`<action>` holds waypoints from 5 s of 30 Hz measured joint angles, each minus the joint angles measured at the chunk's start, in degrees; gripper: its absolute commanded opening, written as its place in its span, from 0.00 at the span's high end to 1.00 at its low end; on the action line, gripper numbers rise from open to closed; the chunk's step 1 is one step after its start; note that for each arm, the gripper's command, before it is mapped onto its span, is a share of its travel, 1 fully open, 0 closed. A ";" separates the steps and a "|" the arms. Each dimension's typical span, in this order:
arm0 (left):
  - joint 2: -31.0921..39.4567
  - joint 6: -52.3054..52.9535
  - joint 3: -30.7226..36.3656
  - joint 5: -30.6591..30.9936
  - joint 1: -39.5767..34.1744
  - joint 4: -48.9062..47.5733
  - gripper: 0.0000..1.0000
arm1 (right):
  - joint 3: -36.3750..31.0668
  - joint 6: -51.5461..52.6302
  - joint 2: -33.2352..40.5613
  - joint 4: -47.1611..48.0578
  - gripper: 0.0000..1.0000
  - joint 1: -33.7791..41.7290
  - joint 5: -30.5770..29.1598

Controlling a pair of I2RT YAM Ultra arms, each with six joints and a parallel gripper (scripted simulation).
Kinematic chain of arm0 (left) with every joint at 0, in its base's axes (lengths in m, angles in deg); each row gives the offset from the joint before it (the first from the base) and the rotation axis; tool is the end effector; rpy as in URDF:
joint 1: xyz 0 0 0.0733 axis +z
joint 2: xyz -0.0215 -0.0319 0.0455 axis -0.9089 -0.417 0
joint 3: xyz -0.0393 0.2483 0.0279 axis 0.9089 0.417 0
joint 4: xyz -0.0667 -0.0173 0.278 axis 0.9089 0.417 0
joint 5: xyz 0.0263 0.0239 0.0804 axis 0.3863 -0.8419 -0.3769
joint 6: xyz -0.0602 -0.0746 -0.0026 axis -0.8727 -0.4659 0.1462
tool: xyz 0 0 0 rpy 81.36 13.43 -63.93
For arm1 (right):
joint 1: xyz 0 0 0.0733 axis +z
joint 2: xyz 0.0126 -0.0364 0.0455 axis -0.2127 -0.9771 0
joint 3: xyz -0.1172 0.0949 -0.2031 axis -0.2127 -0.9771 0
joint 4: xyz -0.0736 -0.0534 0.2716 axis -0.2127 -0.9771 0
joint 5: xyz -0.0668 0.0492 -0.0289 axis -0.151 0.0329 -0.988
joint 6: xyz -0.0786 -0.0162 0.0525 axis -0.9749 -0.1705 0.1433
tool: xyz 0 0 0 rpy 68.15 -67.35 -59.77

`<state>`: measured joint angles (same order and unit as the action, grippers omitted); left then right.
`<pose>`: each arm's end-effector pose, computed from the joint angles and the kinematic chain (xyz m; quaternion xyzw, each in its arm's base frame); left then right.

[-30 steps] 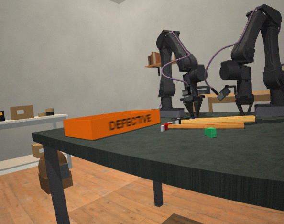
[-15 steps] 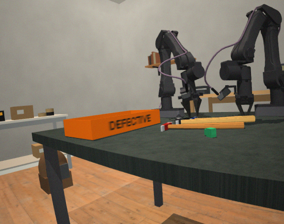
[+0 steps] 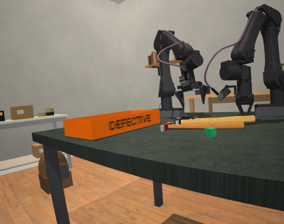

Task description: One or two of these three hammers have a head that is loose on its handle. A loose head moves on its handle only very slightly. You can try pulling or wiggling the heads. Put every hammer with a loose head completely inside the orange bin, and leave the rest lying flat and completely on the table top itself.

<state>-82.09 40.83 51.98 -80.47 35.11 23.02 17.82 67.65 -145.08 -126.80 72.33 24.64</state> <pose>0.1940 -0.1127 0.0204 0.6421 0.7666 -0.0028 0.0073 0.1385 0.2504 0.0902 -0.0903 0.9937 0.0637 0.0162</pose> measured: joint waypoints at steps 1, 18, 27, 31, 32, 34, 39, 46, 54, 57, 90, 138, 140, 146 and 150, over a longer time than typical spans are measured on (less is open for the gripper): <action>0.00 0.00 0.00 0.00 0.00 0.00 0.83 | 0.55 0.07 0.15 -0.70 0.00 -0.02 -0.07; 0.00 0.00 0.00 0.00 0.00 0.00 0.83 | -0.33 -12.39 0.13 0.98 0.00 0.13 2.08; 0.00 0.00 0.00 0.00 0.00 0.00 0.83 | -5.22 -34.47 0.48 7.43 0.00 -3.69 5.46; 0.00 0.00 0.00 0.00 0.00 0.00 0.83 | -6.34 -42.10 1.22 9.62 0.00 -4.85 6.91; 0.00 0.00 0.00 0.00 0.00 0.00 0.83 | -6.56 -43.98 1.33 10.25 0.00 -5.14 7.37; 0.00 0.00 0.00 0.00 0.00 0.00 0.83 | -7.23 -48.13 1.60 11.72 0.00 -5.84 8.22; 0.00 0.00 0.00 0.00 0.00 0.00 0.83 | -9.90 -59.93 2.54 15.43 0.00 -7.96 10.32; 0.00 0.00 0.00 0.00 0.00 0.00 0.83 | -12.98 -75.69 3.63 20.17 0.00 -10.64 13.22; 0.00 0.00 0.00 0.00 0.00 0.00 0.83 | -15.72 -89.50 4.37 24.98 0.00 -13.70 16.17; 0.00 0.00 0.00 0.00 0.00 0.00 0.83 | -17.38 -92.45 4.72 26.43 0.00 -15.72 16.61; 4.50 -1.27 -0.81 -0.50 -1.20 4.55 0.43 | -18.84 -95.17 4.92 26.95 0.00 -17.22 17.68; 52.72 -39.04 -11.04 0.96 -15.52 17.79 0.00 | 15.80 -119.54 -20.22 4.92 0.56 -18.80 12.41; 57.02 -41.81 -11.23 1.38 -16.33 17.79 0.00 | 18.56 -121.09 -22.45 3.48 0.56 -18.82 12.07; 65.24 -48.26 -12.11 1.92 -18.93 17.68 0.00 | 22.88 -123.60 -26.14 0.76 0.56 -18.84 11.69; 66.71 -50.45 -12.11 1.75 -20.35 17.70 0.00 | 23.34 -123.95 -26.43 0.26 0.56 -18.84 11.69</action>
<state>-15.38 -9.61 39.87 -78.72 14.76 40.72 41.16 -56.30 -171.51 -126.54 53.49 36.33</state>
